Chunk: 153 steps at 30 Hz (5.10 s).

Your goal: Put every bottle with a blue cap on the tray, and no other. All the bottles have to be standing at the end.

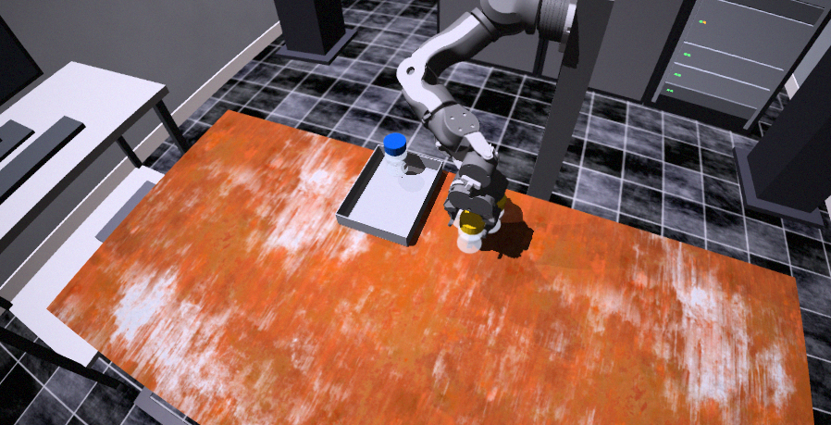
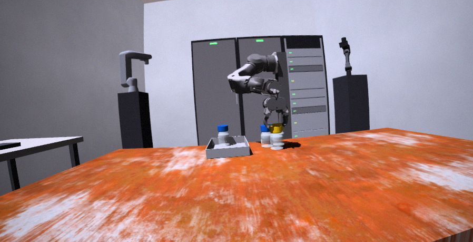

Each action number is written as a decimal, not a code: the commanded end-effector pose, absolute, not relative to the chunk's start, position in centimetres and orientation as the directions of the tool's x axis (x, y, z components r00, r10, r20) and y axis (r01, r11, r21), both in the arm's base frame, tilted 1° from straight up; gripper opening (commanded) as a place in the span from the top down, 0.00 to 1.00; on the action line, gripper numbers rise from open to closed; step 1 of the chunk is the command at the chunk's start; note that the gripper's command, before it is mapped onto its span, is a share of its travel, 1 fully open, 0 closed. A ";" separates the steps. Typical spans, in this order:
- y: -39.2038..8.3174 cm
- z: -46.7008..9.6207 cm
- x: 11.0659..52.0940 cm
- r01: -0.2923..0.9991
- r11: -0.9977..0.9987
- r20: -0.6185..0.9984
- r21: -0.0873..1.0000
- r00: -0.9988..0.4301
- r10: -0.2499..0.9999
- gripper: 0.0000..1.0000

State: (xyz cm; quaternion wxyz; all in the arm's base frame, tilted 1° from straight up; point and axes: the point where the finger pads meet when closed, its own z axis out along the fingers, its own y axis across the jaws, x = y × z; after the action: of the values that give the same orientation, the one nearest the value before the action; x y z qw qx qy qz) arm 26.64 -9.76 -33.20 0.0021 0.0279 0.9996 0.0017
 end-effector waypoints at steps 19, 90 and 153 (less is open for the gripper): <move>-9.6 -34.7 26.6 0.045 0.999 -0.006 0.011 -0.999 0.045 0.58; -9.6 -34.6 26.8 0.048 0.999 -0.012 0.009 -0.999 0.048 1.00; -9.8 -24.1 26.7 0.049 0.999 -0.005 0.006 -0.999 0.049 1.00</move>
State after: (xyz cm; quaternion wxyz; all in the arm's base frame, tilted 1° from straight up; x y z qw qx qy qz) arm 26.72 -9.72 -24.27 0.0049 0.0219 0.9997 0.0048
